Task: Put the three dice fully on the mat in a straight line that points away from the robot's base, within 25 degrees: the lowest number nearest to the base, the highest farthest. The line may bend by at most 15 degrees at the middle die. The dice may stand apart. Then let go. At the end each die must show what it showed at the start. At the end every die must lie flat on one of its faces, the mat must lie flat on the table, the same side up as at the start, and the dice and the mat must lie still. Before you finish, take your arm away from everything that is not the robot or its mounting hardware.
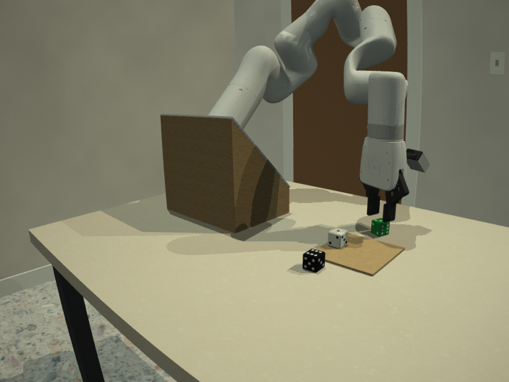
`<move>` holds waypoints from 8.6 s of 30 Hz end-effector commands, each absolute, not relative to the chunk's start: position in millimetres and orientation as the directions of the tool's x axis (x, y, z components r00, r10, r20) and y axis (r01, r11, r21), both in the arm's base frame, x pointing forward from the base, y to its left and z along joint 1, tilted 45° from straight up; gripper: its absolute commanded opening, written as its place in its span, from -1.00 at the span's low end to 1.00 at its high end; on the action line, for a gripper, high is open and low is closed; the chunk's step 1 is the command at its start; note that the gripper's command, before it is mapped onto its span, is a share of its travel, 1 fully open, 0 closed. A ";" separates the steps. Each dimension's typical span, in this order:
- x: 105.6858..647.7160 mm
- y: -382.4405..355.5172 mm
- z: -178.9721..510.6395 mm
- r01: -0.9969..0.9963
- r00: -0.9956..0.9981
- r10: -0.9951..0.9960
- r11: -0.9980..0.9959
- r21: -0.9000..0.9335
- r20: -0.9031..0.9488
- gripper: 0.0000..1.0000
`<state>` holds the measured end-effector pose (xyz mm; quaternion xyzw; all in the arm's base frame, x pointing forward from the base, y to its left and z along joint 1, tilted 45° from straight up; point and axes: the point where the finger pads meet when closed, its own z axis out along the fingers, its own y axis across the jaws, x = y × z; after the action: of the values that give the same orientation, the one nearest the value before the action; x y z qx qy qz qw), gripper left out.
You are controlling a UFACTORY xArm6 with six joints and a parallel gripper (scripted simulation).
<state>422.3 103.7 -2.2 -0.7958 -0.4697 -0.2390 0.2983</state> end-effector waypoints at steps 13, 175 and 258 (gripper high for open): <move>423.8 102.9 -1.4 0.890 0.444 0.605 -0.382 -0.248 0.661 -0.05; 420.6 76.7 25.1 0.890 0.444 0.605 -0.382 -0.248 0.661 -0.47; 416.0 -23.1 -42.5 -0.108 0.989 -0.149 -0.700 -0.706 -0.004 -0.47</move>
<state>414.5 -26.6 -38.5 -0.9213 0.0697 -0.0256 0.3817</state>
